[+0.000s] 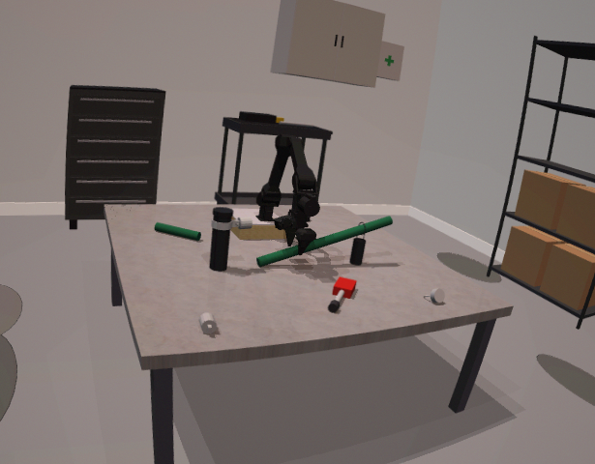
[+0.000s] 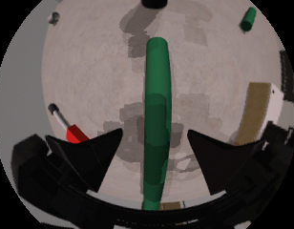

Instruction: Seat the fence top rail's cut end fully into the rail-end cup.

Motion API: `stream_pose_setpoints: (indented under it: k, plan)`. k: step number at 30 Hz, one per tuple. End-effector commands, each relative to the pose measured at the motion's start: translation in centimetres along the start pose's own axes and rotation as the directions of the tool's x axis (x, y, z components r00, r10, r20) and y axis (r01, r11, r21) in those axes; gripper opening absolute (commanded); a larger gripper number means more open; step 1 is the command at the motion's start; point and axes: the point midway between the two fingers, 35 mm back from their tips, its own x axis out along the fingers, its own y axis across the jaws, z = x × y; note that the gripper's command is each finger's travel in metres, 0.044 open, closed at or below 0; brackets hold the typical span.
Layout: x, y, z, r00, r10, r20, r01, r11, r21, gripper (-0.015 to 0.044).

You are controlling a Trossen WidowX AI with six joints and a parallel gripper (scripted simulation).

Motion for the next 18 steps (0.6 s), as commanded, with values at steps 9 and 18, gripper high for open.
stream_pose_setpoints:
  k: [9, 18]
  plan:
    - [2.3, -0.3, 0.1, 1.000, -0.009, 0.006, 0.009, 1.000, 0.003, 0.0440]
    - [3.0, -0.4, 0.1, 1.000, -0.010, 0.006, 0.010, 1.000, 0.003, 0.0414]
